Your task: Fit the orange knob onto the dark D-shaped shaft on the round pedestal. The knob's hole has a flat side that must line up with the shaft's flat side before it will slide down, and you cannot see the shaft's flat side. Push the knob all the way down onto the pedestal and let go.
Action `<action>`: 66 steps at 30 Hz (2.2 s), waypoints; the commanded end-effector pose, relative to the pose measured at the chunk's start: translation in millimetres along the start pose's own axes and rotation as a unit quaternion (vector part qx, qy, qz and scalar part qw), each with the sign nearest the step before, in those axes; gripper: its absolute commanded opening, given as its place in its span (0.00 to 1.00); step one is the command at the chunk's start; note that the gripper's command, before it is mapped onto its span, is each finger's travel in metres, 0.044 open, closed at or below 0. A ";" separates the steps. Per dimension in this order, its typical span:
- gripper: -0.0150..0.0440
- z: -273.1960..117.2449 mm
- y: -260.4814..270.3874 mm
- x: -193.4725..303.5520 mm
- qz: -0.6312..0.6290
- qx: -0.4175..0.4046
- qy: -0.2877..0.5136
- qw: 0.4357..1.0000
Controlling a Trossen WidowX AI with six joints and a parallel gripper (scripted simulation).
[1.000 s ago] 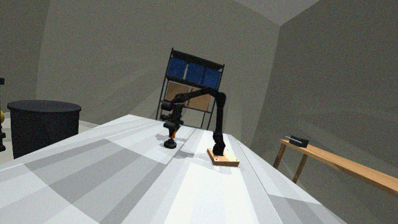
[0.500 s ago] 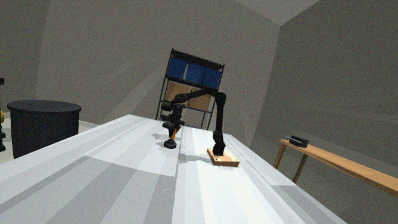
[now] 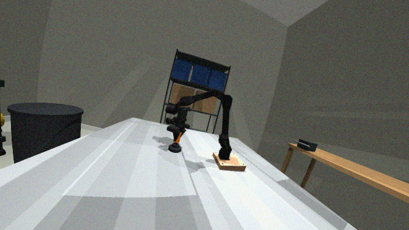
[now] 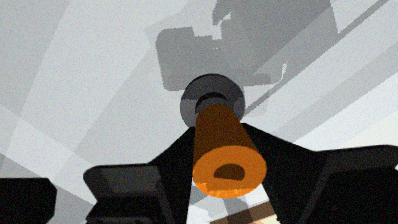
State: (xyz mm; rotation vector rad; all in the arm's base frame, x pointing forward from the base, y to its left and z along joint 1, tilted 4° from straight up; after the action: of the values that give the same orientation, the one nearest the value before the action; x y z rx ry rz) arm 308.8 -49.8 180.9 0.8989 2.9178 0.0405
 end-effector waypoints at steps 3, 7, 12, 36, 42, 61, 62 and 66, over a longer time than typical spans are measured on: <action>0.25 -3.0 0.1 -0.4 0.003 0.000 -0.002 1.000; 0.25 -4.9 0.1 -0.4 0.007 0.000 -0.002 1.000; 0.25 -4.7 0.3 -0.5 0.087 0.000 -0.002 0.996; 0.25 0.3 0.1 -0.4 0.108 -0.001 -0.002 0.994; 0.25 0.9 -0.1 -0.1 0.108 -0.001 -0.002 0.994; 0.25 -3.0 1.1 -0.9 0.211 -0.001 -0.002 0.978; 0.25 -2.8 1.0 -0.8 0.211 -0.001 -0.002 0.978; 0.25 -1.6 0.7 -0.4 0.211 -0.001 -0.002 0.978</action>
State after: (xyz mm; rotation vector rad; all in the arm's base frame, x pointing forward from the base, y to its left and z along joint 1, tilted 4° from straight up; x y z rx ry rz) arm 309.4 -49.5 183.6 1.4751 2.6791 0.0680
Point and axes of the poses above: the point midway between the two fingers, 35 mm back from their tips, its own z axis out along the fingers, its own y axis across the jaws, x = y × z, the point moved 8 cm from there along -z, back along the fingers, and after that the axes turned 10 degrees about z, right-handed, at the moved point
